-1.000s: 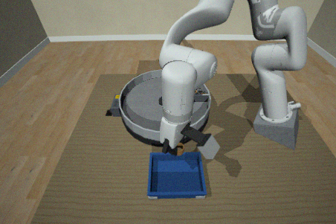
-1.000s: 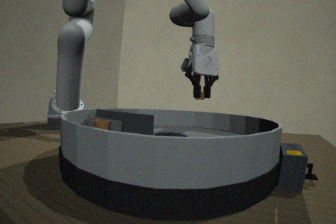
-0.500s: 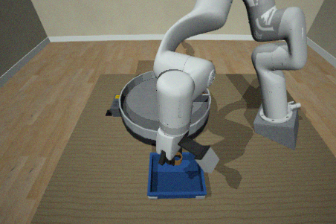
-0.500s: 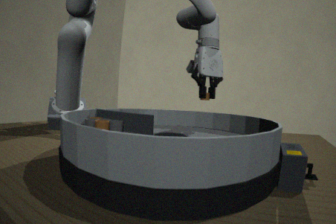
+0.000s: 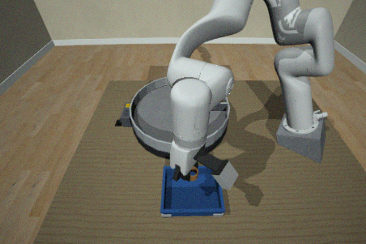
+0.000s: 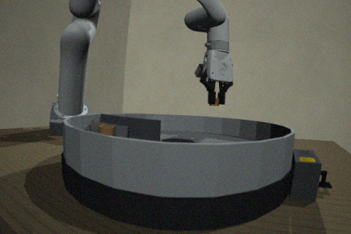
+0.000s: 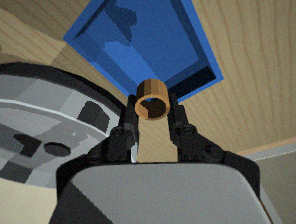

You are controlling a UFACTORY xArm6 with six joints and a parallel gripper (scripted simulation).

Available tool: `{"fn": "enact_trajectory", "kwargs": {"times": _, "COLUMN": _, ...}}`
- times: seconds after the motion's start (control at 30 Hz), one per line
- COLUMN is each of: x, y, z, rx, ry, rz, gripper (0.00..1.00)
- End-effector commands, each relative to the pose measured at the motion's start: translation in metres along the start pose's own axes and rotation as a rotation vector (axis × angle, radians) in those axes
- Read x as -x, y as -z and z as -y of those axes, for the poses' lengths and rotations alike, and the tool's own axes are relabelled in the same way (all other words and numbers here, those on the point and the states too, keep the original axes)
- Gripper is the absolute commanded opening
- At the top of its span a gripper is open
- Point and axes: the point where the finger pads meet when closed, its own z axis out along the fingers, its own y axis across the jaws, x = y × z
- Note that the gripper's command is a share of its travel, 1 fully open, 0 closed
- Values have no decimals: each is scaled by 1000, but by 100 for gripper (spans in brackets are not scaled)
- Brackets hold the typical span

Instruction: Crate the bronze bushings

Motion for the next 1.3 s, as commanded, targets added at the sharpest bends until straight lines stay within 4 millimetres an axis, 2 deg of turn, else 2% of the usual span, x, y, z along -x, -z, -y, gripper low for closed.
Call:
{"fn": "enact_trajectory", "kwargs": {"times": 0.0, "x": 0, "y": -11, "z": -1, "rx": 3, "ry": 0, "rz": 1, "gripper": 0}}
{"fn": "enact_trajectory", "kwargs": {"times": 0.2, "x": 0, "y": -45, "z": -2, "rx": 3, "ry": 0, "rz": 1, "gripper": 0}}
{"fn": "enact_trajectory", "kwargs": {"times": 0.27, "x": 0, "y": -45, "z": -2, "rx": 3, "ry": 0, "rz": 1, "gripper": 0}}
{"fn": "enact_trajectory", "kwargs": {"times": 0.47, "x": 0, "y": -68, "z": -2, "rx": 3, "ry": 0, "rz": 1, "gripper": 0}}
{"fn": "enact_trajectory", "kwargs": {"times": 1.27, "x": 0, "y": -73, "z": -2, "rx": 3, "ry": 0, "rz": 1, "gripper": 0}}
